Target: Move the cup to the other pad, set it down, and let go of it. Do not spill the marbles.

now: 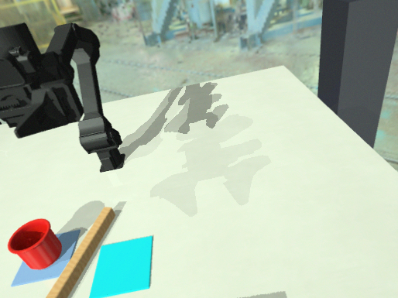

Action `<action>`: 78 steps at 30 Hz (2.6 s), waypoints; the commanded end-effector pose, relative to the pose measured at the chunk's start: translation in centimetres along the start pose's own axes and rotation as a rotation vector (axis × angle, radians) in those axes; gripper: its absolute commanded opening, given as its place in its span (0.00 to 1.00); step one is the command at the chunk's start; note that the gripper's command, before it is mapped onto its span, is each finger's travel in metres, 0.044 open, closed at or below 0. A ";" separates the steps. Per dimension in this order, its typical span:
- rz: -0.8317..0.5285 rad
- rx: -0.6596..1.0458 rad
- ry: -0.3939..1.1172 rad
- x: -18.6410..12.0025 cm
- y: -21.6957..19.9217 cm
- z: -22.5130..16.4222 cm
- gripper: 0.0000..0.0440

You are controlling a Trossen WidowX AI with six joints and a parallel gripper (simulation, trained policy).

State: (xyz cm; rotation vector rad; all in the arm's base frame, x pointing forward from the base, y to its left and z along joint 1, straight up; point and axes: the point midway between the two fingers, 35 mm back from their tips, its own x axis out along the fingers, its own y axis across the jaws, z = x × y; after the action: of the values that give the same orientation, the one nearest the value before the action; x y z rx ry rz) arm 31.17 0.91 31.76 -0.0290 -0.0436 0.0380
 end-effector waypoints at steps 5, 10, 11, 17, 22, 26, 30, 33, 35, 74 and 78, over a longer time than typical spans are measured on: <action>-0.012 0.004 0.035 -0.1 -0.1 -0.5 0.61; -0.018 0.009 0.084 -0.2 0.0 -1.2 0.31; -0.019 0.010 0.095 -0.2 0.0 -1.4 0.25; -0.013 0.019 0.174 -0.2 0.4 -2.4 0.05; 0.007 0.032 0.236 0.0 1.0 -3.0 0.21; 0.021 0.044 0.287 0.1 1.5 -3.4 0.24; 0.031 0.057 0.343 0.1 1.9 -3.8 0.25; 0.036 0.065 0.386 0.1 2.2 -4.1 0.25; 0.038 0.071 0.415 0.1 2.4 -4.4 0.25; 0.036 0.029 1.027 -1.8 3.3 -9.0 0.26; 0.037 0.011 1.087 -2.1 3.1 -9.4 0.27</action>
State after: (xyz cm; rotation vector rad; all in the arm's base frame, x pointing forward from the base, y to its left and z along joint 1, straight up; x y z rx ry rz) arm 29.47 3.95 22.19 -0.0187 1.0066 0.0613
